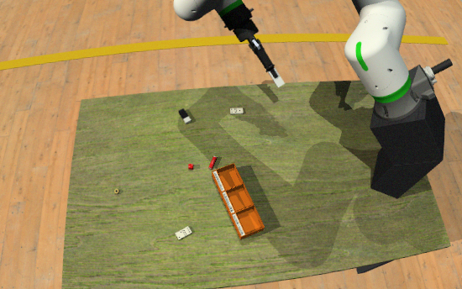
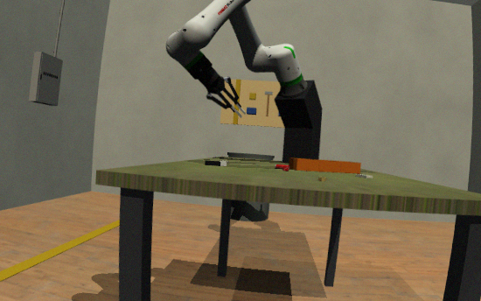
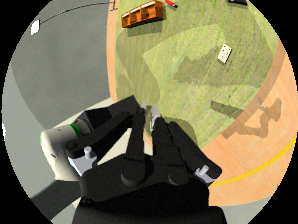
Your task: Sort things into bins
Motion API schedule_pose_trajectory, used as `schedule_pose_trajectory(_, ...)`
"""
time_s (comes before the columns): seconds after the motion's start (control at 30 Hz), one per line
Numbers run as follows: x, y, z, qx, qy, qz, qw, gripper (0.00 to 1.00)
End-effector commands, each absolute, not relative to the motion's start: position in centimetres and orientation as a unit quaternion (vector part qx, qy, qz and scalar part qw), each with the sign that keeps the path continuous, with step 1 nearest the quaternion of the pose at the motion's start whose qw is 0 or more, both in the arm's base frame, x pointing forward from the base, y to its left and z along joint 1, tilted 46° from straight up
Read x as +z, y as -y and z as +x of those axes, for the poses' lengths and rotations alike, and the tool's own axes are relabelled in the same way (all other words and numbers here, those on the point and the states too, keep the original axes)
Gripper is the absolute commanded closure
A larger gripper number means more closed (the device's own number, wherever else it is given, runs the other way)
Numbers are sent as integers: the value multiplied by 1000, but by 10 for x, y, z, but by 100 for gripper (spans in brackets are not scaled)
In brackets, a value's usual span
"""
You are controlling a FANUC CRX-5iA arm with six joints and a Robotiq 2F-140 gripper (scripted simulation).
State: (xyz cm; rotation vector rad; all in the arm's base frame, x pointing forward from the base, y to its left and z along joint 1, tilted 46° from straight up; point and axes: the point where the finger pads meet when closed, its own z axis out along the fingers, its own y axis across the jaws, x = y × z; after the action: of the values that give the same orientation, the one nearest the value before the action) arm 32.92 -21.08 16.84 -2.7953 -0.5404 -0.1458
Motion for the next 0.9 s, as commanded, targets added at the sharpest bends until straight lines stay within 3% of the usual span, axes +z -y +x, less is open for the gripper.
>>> schedule_pose_trajectory(0.0,157,202,324,-12,160,-980,114,85)
schedule_pose_trajectory(0.47,144,191,327,48,89,-995,-20,85)
schedule_pose_trajectory(0.87,146,175,356,14,51,-989,-135,85)
